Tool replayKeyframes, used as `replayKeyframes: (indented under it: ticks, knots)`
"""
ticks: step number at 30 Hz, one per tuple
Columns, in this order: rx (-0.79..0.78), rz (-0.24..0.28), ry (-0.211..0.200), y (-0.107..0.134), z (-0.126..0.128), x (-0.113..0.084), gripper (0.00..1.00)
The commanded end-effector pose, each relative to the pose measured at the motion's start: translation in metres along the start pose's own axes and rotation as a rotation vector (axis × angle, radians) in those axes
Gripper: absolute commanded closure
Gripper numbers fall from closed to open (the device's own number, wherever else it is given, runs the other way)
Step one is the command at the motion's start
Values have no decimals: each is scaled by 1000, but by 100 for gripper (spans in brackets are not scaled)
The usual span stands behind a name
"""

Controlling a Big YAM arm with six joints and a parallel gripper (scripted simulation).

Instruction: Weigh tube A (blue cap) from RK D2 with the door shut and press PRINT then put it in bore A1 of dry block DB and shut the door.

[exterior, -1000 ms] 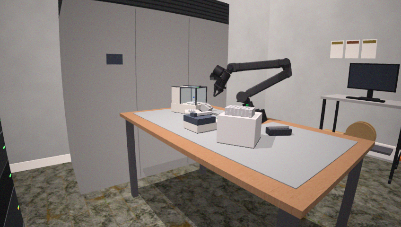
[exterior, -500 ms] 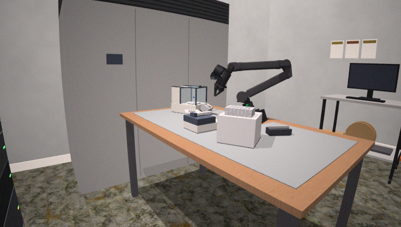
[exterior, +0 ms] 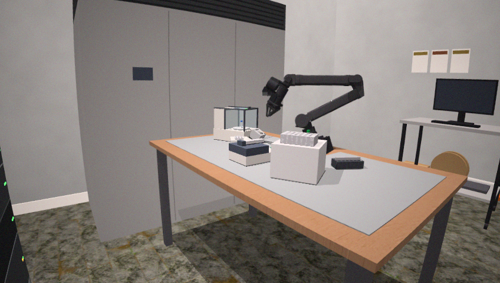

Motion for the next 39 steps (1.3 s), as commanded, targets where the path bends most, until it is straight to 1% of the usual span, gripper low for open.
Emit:
replayKeyframes:
  ticks: [1, 6, 8, 9, 10, 23, 25, 26, 27, 39]
  knots:
    - [26, -46, -25, -25, 5, -25, 70]
    - [25, -42, -24, -28, 6, -32, 70]
    - [25, -42, -24, -28, 6, -32, 70]
    - [21, -32, -19, -25, 6, -29, 70]
    - [24, -40, -23, -30, 6, -34, 70]
    - [25, -35, -23, -40, 7, -52, 70]
    - [25, -35, -23, -40, 7, -52, 70]
    - [20, -24, -17, -35, 7, -49, 70]
    - [25, -35, -23, -41, 7, -55, 70]
    - [27, -33, -24, -50, 8, -72, 70]
Point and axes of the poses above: the point where the finger pads meet when closed, its own x axis out along the fingers, its own z axis across the jaws, y = z × x, the point moved 3 cm from there along -x, back along the fingers, and after that the axes turned 10 degrees about x, right-handed, at the moved point
